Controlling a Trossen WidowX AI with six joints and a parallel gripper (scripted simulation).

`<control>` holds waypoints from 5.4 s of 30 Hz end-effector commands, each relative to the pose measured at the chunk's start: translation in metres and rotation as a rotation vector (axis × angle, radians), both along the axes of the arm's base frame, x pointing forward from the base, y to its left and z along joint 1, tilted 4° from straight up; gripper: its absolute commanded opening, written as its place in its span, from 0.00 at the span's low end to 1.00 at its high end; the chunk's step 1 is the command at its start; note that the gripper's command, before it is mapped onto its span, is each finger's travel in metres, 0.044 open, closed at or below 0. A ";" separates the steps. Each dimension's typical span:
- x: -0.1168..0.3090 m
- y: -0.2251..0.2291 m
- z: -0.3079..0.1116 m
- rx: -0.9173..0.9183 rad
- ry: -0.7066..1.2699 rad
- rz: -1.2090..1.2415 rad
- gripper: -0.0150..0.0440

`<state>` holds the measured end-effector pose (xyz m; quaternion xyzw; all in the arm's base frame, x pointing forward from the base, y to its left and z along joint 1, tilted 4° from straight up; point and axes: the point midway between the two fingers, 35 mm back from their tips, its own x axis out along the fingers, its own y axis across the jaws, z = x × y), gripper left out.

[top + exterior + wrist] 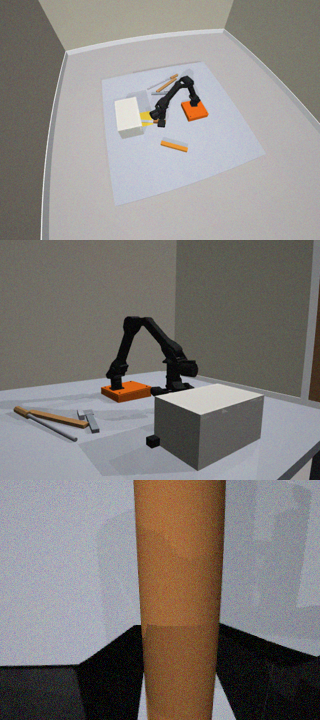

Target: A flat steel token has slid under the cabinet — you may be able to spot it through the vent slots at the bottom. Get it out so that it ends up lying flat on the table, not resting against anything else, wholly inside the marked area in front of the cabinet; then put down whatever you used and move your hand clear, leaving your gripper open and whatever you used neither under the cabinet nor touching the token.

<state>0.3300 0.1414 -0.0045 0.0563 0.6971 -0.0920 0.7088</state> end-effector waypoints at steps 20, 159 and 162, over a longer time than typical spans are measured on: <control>-0.032 0.008 -0.002 0.000 0.005 0.000 0.25; -0.114 0.034 -0.001 0.000 0.041 0.582 0.25; -0.114 0.034 -0.001 -0.001 0.042 0.606 0.25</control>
